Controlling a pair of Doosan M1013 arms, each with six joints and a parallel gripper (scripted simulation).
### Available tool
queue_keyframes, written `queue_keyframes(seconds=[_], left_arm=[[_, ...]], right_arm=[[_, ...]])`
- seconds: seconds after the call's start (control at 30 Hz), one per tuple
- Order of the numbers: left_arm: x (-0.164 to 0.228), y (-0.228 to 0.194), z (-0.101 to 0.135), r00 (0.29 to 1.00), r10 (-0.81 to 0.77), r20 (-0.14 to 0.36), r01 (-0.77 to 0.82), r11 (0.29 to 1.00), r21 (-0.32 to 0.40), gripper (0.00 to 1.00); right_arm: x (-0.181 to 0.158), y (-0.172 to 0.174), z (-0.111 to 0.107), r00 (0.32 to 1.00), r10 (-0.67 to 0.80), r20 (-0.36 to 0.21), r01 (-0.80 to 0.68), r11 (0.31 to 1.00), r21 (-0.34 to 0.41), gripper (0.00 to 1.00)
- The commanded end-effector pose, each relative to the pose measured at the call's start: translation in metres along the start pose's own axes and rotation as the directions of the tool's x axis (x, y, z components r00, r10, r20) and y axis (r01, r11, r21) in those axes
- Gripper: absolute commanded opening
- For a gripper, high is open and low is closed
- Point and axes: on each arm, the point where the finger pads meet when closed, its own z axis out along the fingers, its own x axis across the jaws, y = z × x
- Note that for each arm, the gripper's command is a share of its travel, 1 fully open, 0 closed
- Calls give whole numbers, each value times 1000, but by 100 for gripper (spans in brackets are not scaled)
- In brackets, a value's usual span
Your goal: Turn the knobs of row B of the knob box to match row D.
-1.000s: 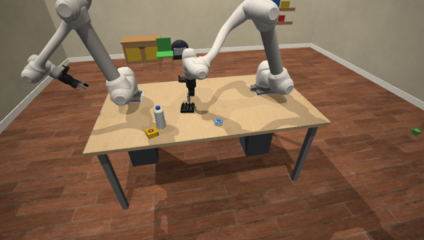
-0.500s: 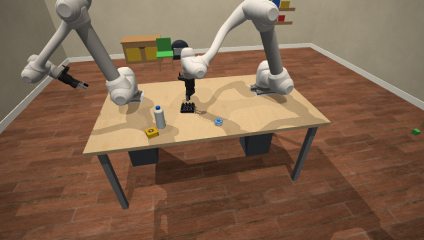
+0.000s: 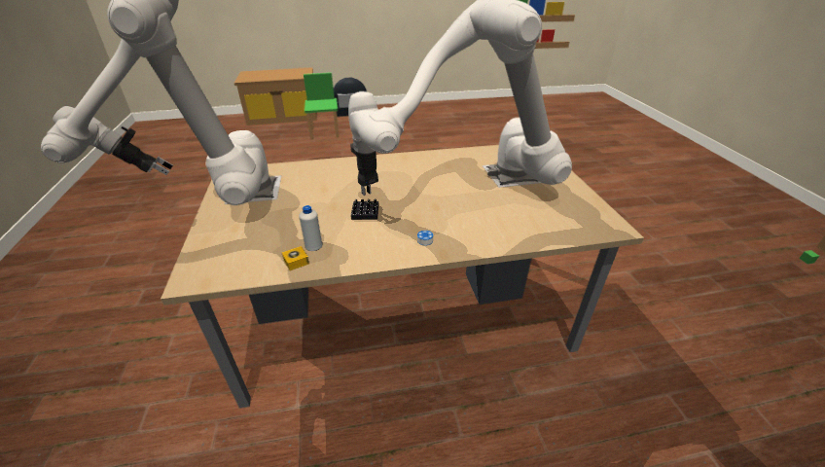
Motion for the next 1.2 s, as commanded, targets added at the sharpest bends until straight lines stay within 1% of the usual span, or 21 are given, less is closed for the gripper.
queue_keyframes(seconds=[0.0,0.03,0.13,0.27,0.5,0.57,0.63,0.7,1.17], left_arm=[[0,0,-2,997,82,0,-82,997,9,46],[0,1,-3,984,180,0,-180,984,9,46],[0,2,-4,964,266,1,-266,964,9,46],[1,3,-6,913,408,2,-408,913,8,46],[1,8,-9,778,628,4,-628,778,7,46],[1,8,-9,778,628,4,-628,778,7,46],[1,9,-9,746,665,5,-665,746,7,46],[0,9,-9,734,679,5,-679,734,7,46],[0,9,-9,733,681,5,-681,733,7,46]], right_arm=[[0,0,0,1000,0,0,0,1000,-1,100],[0,0,0,1000,0,0,0,1000,-1,100],[0,0,0,1000,0,0,0,1000,-1,100],[0,0,0,1000,0,0,0,1000,-1,100],[0,0,0,1000,0,0,0,1000,-1,100],[0,0,0,1000,0,0,0,1000,-1,100],[0,0,0,1000,0,0,0,1000,-1,100],[0,0,0,1000,0,0,0,1000,-1,100],[0,0,0,1000,0,0,0,1000,-1,100]])
